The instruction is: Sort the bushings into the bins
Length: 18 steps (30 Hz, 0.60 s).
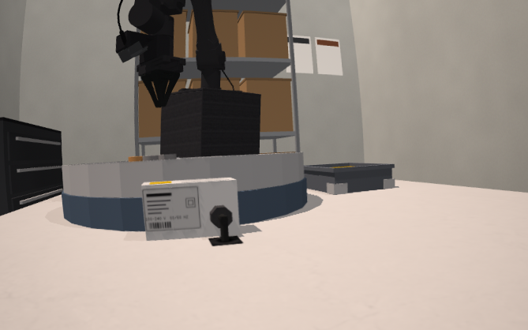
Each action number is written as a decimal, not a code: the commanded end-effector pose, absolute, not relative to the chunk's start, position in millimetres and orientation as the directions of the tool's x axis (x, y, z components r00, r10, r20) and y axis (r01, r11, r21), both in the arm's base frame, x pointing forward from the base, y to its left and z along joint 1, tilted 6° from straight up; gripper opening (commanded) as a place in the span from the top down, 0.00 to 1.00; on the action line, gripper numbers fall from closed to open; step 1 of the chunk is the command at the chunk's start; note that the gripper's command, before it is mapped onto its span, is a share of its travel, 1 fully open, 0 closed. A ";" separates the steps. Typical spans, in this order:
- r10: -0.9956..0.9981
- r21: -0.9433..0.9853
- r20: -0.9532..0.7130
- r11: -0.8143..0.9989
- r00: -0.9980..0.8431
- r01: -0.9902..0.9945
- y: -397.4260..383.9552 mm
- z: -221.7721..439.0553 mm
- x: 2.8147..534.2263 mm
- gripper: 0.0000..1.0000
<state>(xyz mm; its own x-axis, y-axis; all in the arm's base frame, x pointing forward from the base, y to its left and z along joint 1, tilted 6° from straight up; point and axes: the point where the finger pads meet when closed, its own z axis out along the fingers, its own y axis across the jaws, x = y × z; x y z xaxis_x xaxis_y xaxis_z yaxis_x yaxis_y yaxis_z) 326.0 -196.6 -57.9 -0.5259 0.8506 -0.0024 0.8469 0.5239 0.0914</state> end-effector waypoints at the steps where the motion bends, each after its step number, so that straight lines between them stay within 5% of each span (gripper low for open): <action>1: 0.911 0.112 -0.026 0.412 -0.412 0.904 -198.8 -69.7 347.9 0.86; 18: 0.998 0.112 0.011 0.059 -0.061 0.992 -187.8 -126.8 376.7 0.86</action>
